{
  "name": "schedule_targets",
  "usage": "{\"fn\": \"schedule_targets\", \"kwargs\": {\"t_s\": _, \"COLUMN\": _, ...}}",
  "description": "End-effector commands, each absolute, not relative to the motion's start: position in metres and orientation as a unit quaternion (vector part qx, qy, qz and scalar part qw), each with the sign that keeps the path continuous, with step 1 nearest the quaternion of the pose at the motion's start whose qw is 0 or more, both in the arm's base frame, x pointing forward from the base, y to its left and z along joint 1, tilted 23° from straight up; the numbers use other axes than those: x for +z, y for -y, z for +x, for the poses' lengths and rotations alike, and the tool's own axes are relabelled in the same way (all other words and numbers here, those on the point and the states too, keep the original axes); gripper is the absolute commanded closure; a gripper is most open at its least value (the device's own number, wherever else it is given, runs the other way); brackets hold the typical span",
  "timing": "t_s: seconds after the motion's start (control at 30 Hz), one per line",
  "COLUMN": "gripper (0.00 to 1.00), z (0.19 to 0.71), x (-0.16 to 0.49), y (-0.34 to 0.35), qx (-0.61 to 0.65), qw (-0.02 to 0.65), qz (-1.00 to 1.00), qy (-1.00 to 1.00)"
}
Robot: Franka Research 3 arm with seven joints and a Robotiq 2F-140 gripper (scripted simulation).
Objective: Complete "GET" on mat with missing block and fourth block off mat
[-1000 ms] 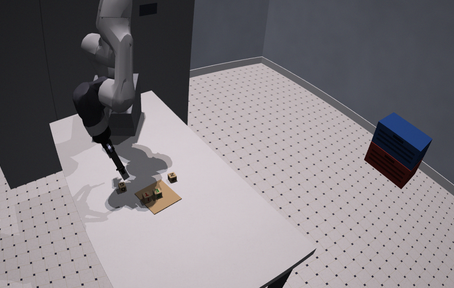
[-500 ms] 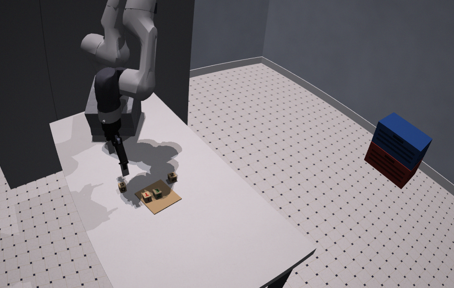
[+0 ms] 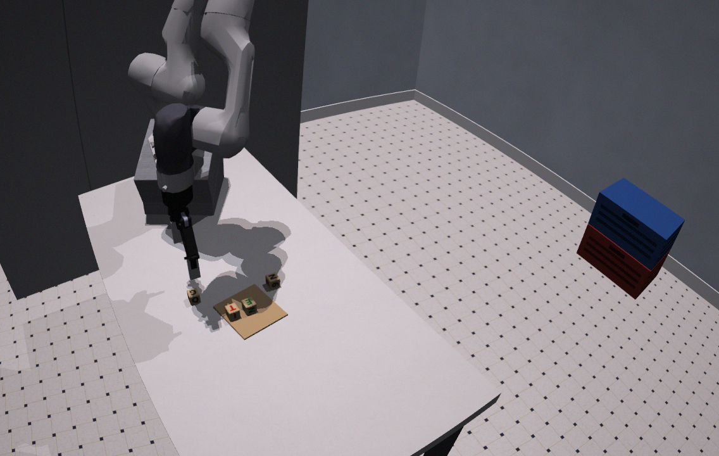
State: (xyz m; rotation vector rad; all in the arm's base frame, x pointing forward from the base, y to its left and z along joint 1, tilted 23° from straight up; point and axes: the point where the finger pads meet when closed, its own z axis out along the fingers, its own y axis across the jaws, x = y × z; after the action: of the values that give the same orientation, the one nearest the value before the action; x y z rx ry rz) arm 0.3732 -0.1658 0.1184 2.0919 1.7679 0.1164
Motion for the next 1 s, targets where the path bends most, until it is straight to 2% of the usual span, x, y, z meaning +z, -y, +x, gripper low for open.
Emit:
{"fn": "schedule_targets", "kwargs": {"t_s": 0.0, "gripper": 0.0, "z": 0.3719, "x": 0.1175, "y": 0.1659, "qx": 0.044, "qw": 0.197, "qz": 0.757, "qy": -0.621}}
{"fn": "schedule_targets", "kwargs": {"t_s": 0.7, "gripper": 0.0, "z": 0.3719, "x": 0.1175, "y": 0.1659, "qx": 0.044, "qw": 0.197, "qz": 0.757, "qy": -0.622}}
{"fn": "schedule_targets", "kwargs": {"t_s": 0.97, "gripper": 0.0, "z": 0.3714, "x": 0.12, "y": 0.1699, "qx": 0.019, "qw": 0.2, "qz": 0.694, "qy": -0.691}}
